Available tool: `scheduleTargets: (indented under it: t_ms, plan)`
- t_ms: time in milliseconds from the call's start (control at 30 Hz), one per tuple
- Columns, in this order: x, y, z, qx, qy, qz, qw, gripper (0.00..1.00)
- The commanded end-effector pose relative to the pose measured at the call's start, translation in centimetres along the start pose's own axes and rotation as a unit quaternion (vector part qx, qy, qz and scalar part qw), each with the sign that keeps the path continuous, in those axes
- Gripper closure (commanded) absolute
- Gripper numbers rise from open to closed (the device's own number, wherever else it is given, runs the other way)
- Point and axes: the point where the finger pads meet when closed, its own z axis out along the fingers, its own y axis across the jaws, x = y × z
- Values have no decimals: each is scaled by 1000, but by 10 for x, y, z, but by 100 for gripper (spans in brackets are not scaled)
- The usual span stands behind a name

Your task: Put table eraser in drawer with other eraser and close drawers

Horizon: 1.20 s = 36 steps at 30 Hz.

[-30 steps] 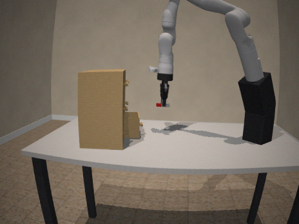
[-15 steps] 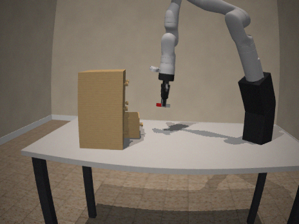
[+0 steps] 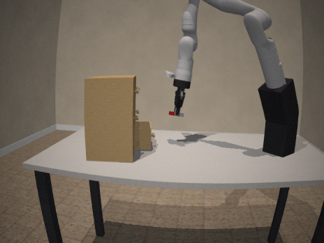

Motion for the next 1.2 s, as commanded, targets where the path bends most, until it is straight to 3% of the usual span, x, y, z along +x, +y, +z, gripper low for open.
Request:
scheduleTargets:
  t_ms: [0,567,1167]
  plan:
    - [-3,1,0,0,1,4,1000,81]
    - [-4,1,0,0,61,4,998,81]
    - [-6,1,1,0,146,4,989,81]
